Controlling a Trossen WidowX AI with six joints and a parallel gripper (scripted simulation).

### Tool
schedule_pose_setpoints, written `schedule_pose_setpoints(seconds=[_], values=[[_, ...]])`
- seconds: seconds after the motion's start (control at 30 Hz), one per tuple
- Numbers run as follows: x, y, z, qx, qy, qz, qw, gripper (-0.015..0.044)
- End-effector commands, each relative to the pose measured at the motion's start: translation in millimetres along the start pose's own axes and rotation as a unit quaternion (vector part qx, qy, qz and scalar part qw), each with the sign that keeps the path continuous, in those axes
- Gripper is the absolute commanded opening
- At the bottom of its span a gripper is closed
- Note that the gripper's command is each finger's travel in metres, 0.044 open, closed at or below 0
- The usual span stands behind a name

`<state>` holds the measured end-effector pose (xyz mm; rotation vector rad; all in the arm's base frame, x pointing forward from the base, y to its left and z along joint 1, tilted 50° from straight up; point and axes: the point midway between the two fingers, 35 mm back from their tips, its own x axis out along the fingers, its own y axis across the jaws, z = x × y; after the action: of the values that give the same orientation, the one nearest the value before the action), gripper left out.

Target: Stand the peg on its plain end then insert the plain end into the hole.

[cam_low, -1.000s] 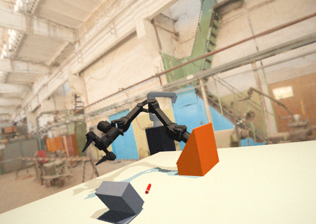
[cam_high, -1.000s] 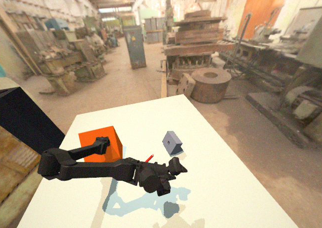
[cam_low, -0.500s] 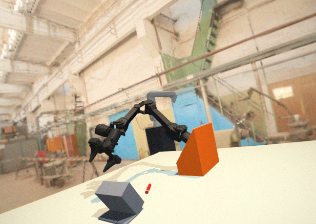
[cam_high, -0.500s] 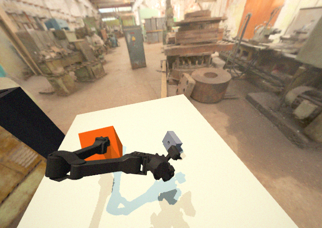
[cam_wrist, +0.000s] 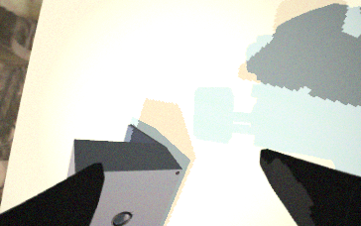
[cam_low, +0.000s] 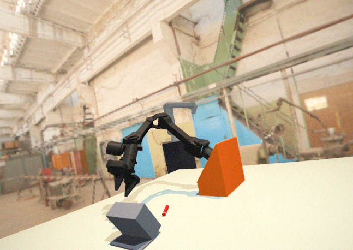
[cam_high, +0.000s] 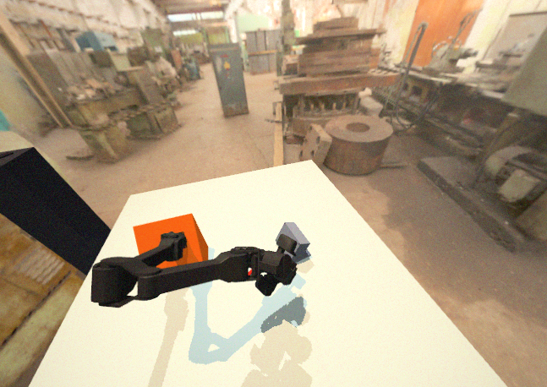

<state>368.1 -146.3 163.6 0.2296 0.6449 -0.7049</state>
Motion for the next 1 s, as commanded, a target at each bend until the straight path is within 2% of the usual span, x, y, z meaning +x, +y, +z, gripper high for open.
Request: schedule_pose_setpoints(seconds=[0.0,0.5,0.97], values=[[5,0,-18,-0.058,0.029,-0.021,0.998,0.044],[11,0,-71,-0.265,0.12,-0.075,0.954,0.044],[7,-6,-110,-0.459,0.197,-0.109,0.86,0.044]])
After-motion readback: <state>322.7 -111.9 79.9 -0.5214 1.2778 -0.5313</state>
